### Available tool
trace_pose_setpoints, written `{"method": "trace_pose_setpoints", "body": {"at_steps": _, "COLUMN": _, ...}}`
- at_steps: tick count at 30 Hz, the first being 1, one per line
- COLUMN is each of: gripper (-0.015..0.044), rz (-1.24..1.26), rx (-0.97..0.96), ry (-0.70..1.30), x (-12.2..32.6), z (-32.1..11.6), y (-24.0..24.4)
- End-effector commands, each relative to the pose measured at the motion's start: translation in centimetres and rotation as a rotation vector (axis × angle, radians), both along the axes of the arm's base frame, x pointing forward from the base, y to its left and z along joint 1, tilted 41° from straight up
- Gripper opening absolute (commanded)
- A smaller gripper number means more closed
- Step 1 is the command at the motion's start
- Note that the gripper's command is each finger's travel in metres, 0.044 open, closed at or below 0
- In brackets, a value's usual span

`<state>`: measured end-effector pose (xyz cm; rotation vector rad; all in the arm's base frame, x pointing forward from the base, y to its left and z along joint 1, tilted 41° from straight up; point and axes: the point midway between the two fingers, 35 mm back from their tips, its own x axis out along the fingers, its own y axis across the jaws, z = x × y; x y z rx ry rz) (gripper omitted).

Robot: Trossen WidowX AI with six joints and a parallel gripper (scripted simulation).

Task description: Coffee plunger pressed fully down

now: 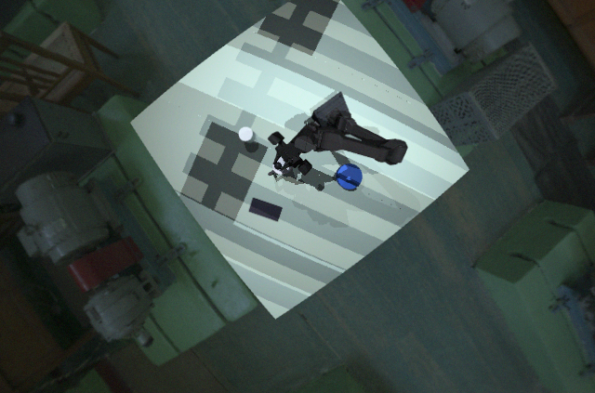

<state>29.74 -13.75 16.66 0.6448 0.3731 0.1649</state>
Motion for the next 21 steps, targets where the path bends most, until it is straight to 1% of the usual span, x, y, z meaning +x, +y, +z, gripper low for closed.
{"method": "trace_pose_setpoints", "body": {"at_steps": 1, "gripper": 0.0118, "rz": 0.012, "rx": 0.027, "ry": 0.032, "x": 0.0, "z": -1.8, "y": 1.2}}
{"method": "trace_pose_setpoints", "body": {"at_steps": 21, "gripper": 0.0118, "rz": 0.009, "rx": 0.032, "ry": 0.024, "x": 0.7, "z": -4.2, "y": 3.4}}
